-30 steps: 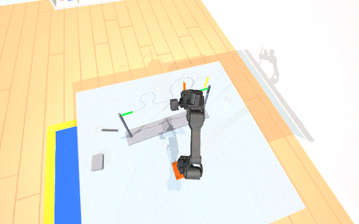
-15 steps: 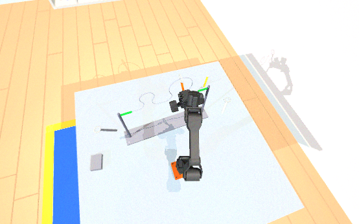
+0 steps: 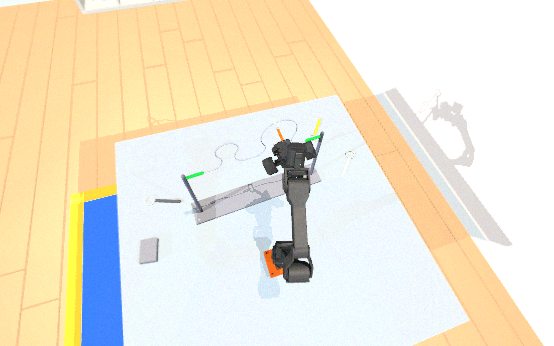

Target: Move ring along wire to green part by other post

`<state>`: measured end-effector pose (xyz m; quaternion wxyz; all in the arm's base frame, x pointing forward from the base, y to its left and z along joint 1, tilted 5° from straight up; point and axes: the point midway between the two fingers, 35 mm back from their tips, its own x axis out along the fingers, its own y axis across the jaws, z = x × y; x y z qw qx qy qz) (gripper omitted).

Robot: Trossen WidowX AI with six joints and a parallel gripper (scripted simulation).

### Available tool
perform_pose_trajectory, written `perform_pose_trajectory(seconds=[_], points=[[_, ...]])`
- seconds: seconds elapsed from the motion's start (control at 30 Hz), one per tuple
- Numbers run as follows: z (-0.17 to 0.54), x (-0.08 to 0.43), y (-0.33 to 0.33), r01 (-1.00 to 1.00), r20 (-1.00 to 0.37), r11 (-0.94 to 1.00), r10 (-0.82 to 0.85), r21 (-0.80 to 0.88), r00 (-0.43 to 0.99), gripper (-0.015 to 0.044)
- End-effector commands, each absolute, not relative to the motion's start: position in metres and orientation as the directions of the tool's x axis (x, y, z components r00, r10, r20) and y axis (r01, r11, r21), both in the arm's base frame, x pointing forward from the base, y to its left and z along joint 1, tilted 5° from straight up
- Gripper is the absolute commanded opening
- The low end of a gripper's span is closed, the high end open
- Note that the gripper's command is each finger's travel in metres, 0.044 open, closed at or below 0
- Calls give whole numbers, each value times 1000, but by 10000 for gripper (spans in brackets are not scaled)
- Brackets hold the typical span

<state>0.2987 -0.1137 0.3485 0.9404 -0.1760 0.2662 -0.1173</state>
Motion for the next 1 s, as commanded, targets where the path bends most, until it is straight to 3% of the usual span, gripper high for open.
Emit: perform_pose_trajectory(seconds=[0.0,0.97], points=[[350,298,-116,124,-437,881,-344,-457,831,-150],[359,298,-129,103,-278,628,-477,-771,834,-150]])
